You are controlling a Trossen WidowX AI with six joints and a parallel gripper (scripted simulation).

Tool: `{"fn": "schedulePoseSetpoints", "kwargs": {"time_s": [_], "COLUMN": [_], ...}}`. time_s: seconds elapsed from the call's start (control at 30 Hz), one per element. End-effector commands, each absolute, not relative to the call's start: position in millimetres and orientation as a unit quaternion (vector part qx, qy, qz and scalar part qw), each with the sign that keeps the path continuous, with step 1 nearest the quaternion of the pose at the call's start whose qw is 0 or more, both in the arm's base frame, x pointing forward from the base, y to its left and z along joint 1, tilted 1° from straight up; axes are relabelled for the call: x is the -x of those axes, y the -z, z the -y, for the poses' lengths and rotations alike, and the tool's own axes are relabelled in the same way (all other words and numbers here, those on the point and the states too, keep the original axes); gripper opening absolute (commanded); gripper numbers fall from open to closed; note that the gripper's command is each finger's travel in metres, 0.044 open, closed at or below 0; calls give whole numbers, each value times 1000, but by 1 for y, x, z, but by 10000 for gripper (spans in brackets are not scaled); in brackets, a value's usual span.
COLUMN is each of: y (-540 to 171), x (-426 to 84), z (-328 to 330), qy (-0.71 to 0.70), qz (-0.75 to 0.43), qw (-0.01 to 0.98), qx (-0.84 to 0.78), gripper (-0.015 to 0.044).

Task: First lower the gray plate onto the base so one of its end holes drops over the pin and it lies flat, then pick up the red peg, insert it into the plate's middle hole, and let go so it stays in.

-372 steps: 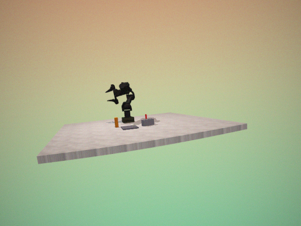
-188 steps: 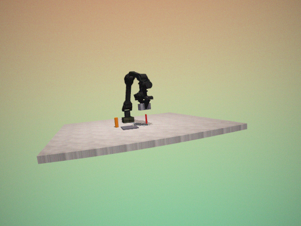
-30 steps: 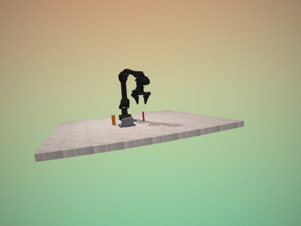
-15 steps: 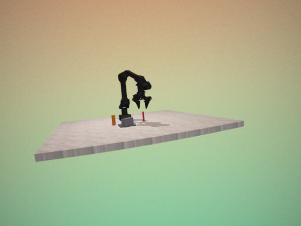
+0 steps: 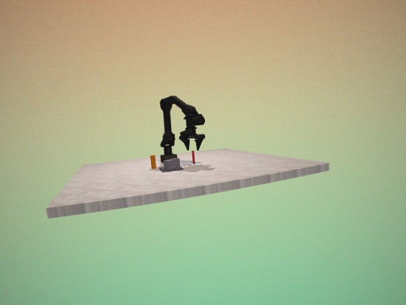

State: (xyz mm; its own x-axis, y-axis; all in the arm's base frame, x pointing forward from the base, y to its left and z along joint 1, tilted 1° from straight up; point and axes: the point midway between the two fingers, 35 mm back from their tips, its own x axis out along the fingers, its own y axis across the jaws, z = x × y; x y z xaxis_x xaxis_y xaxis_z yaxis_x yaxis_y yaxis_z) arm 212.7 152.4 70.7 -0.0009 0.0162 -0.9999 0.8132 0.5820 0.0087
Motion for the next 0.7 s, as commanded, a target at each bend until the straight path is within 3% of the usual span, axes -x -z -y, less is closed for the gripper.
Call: {"fn": "schedulePoseSetpoints", "kwargs": {"time_s": [0.0, 0.67], "y": [-63, -31], "x": [-212, -210], "z": [-153, -153], "qy": [320, 320], "qz": [-633, -633], "qw": [624, 623], "qx": [-329, -329], "gripper": [440, 440]}}
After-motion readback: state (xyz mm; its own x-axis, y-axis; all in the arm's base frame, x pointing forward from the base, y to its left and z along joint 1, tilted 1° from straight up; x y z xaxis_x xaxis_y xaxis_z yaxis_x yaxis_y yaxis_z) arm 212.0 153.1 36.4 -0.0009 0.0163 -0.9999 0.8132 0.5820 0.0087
